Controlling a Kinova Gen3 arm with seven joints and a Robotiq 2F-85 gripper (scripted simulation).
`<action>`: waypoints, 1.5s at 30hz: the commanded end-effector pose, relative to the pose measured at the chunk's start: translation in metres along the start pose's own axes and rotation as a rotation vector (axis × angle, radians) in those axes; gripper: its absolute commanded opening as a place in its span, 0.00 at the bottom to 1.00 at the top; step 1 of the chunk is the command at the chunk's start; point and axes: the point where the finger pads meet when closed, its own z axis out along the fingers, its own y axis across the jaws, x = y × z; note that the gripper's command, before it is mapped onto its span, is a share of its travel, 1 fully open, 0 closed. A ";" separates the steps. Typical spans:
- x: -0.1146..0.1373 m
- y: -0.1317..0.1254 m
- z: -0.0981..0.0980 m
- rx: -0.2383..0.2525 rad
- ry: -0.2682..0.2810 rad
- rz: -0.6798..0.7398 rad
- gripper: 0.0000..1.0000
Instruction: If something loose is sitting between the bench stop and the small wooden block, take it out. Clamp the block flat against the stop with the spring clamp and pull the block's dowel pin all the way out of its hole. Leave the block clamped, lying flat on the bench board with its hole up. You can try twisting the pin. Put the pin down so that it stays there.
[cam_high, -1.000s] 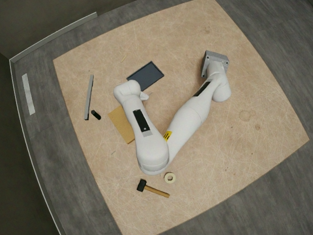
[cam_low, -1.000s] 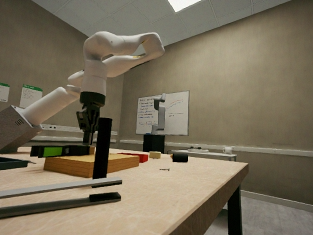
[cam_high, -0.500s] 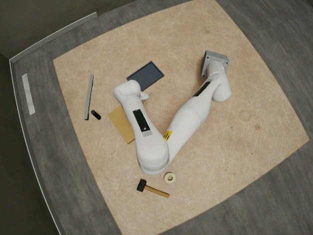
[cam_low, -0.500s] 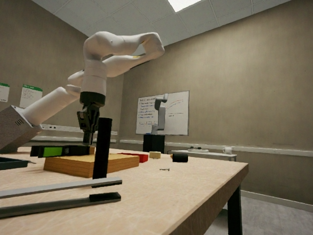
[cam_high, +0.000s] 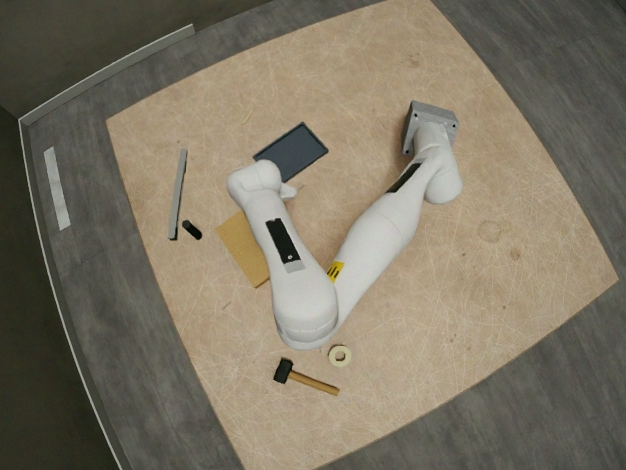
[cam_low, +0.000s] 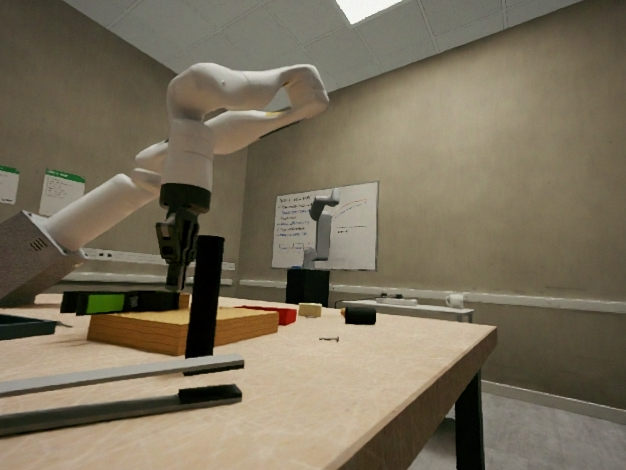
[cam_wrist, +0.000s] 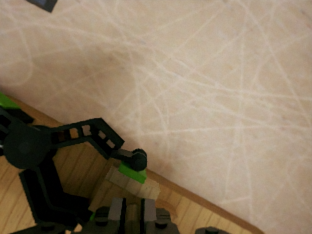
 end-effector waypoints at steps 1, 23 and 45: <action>0.000 0.000 -0.001 0.002 -0.001 -0.003 0.10; 0.000 0.000 -0.001 0.002 -0.001 -0.064 0.10; 0.000 0.000 -0.001 0.002 -0.001 -0.129 0.10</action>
